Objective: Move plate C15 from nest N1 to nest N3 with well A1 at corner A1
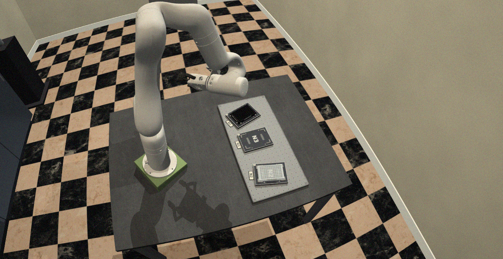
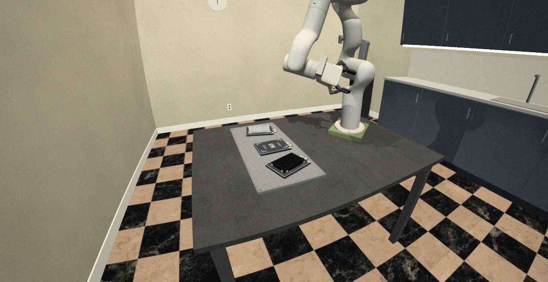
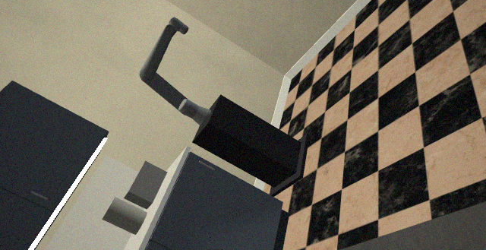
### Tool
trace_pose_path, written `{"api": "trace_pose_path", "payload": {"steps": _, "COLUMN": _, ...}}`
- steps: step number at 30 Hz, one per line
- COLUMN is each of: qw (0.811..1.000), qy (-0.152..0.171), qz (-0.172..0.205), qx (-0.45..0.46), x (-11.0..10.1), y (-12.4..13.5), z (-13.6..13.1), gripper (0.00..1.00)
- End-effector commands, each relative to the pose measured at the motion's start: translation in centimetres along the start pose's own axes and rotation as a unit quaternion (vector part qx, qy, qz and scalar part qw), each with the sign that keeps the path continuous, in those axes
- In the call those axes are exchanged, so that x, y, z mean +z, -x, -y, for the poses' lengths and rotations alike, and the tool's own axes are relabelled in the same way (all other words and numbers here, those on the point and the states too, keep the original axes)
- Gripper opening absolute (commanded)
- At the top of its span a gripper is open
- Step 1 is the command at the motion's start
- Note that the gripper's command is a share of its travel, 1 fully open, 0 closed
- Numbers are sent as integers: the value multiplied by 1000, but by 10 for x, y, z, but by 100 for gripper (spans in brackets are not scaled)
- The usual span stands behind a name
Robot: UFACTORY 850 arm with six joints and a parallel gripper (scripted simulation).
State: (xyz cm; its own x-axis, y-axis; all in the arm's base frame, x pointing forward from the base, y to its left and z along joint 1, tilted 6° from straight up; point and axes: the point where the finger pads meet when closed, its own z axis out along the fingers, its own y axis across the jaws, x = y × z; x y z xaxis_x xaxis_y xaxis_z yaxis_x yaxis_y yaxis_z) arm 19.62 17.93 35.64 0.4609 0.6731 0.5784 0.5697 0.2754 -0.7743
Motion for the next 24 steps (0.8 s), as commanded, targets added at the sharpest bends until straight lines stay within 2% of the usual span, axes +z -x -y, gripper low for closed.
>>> {"api": "trace_pose_path", "payload": {"steps": 1, "qw": 999, "qy": 28, "qz": 8, "qx": 31, "x": -8, "y": 9, "z": -14, "gripper": 100}}
{"api": "trace_pose_path", "payload": {"steps": 3, "qw": 997, "qy": 50, "qz": 13, "qx": 56, "x": -13, "y": 14, "z": -21, "gripper": 100}}
{"api": "trace_pose_path", "payload": {"steps": 6, "qw": 997, "qy": 52, "qz": 13, "qx": 57, "x": -18, "y": 20, "z": -29, "gripper": 100}}
{"api": "trace_pose_path", "payload": {"steps": 8, "qw": 994, "qy": 74, "qz": 16, "qx": 81, "x": -23, "y": 25, "z": -36, "gripper": 100}}
{"api": "trace_pose_path", "payload": {"steps": 10, "qw": 994, "qy": 74, "qz": 16, "qx": 81, "x": -23, "y": 25, "z": -36, "gripper": 100}}
{"api": "trace_pose_path", "payload": {"steps": 12, "qw": 990, "qy": 96, "qz": 20, "qx": 105, "x": -28, "y": 31, "z": -42, "gripper": 100}}
{"api": "trace_pose_path", "payload": {"steps": 14, "qw": 989, "qy": 97, "qz": 20, "qx": 106, "x": -33, "y": 36, "z": -49, "gripper": 100}}
{"api": "trace_pose_path", "payload": {"steps": 18, "qw": 977, "qy": 142, "qz": 23, "qx": 154, "x": -44, "y": 47, "z": -62, "gripper": 100}}
{"api": "trace_pose_path", "payload": {"steps": 21, "qw": 977, "qy": 143, "qz": 23, "qx": 155, "x": -51, "y": 55, "z": -70, "gripper": 100}}
{"api": "trace_pose_path", "payload": {"steps": 24, "qw": 965, "qy": 177, "qz": 23, "qx": 191, "x": -60, "y": 63, "z": -79, "gripper": 100}}
